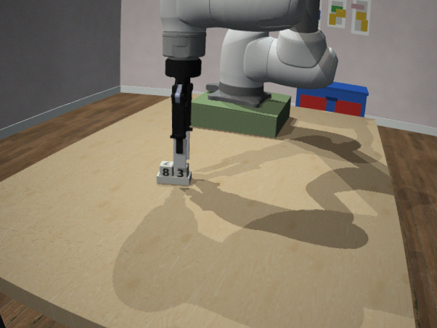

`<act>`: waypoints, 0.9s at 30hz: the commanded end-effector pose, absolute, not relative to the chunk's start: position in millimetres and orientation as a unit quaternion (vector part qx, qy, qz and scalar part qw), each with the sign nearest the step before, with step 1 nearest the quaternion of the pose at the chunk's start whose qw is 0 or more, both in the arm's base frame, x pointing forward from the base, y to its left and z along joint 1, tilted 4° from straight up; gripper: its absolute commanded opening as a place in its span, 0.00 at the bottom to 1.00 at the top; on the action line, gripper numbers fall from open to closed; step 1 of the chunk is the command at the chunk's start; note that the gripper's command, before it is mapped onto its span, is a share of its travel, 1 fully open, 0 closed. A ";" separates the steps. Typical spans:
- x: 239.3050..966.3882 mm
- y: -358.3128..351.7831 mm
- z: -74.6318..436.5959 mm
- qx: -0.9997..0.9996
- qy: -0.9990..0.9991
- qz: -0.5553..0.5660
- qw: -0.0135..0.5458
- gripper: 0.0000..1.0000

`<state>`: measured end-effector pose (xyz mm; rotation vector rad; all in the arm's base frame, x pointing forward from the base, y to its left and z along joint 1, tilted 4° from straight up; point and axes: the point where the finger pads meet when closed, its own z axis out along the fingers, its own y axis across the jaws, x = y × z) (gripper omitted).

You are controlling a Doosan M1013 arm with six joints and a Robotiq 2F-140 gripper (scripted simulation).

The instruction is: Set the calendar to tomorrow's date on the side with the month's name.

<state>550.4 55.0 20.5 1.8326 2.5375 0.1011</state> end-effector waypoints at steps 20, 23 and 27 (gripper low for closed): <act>551.5 56.1 -2.4 0.585 0.810 0.032 0.005 0.28; 551.5 56.1 -2.4 0.585 0.810 0.032 0.005 0.28; 551.5 56.1 -2.4 0.585 0.810 0.032 0.005 0.28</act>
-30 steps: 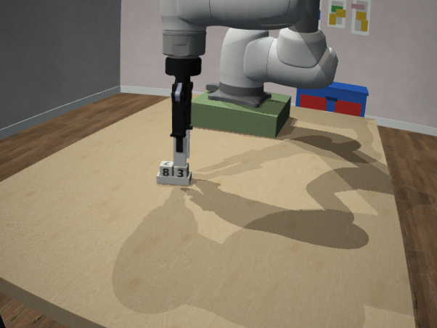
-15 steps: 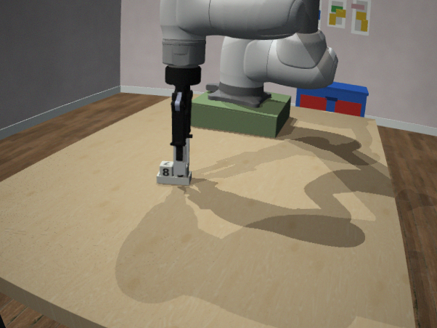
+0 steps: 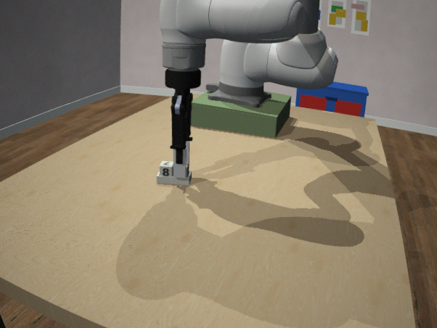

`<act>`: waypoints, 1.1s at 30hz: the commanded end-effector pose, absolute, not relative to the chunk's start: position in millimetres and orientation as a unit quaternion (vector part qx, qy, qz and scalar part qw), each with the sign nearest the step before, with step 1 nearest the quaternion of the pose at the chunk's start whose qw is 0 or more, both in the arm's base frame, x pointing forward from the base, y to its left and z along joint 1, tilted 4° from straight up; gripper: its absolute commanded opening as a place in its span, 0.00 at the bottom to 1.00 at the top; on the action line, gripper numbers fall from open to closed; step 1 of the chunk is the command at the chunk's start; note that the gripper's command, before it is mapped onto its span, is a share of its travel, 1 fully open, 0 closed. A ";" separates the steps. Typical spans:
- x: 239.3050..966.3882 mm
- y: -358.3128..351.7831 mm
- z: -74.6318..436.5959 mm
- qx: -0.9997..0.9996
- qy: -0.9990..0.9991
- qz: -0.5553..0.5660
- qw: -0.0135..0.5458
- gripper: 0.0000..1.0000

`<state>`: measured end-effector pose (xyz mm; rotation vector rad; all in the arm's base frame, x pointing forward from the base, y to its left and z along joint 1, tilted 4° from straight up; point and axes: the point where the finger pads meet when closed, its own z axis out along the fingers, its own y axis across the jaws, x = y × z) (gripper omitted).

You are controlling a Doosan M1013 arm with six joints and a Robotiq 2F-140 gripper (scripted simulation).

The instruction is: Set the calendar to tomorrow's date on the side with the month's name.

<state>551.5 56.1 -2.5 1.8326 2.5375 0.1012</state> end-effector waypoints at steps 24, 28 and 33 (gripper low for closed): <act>551.5 56.1 -2.4 0.585 0.810 0.032 0.005 0.28; 551.5 56.1 -2.4 0.585 0.810 0.032 0.005 0.28; 551.5 56.1 -2.4 0.585 0.810 0.032 0.005 0.16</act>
